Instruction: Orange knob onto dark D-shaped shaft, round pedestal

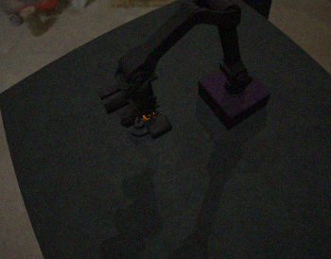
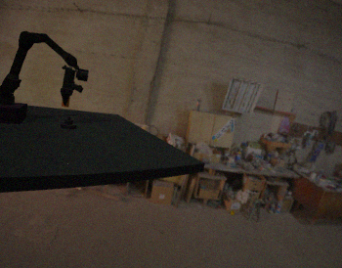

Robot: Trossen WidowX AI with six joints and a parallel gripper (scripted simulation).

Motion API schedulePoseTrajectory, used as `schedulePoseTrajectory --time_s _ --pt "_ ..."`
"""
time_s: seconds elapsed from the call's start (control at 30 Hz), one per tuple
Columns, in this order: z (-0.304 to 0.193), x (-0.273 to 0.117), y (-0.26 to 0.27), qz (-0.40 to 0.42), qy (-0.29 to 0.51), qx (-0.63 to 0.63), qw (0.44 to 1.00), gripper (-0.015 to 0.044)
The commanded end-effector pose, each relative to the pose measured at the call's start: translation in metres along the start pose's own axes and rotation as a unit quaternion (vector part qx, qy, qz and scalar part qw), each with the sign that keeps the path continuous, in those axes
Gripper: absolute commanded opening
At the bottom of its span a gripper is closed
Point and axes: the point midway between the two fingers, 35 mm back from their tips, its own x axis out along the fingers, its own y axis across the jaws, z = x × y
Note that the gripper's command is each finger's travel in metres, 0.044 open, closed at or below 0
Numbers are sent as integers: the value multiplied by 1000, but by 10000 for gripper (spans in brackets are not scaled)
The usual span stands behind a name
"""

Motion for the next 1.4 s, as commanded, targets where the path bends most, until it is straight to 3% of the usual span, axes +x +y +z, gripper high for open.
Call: schedulePoseTrajectory --time_s 0.0,0.7,1.1,1.37 --pt "8 1 -11 -4 -6 -4 1000 0" --pt "29 19 -69 -7 -9 -7 1000 0" --pt "29 45 -71 -7 -9 -8 1000 0" --pt "30 41 -72 -7 -9 -4 1000 0"
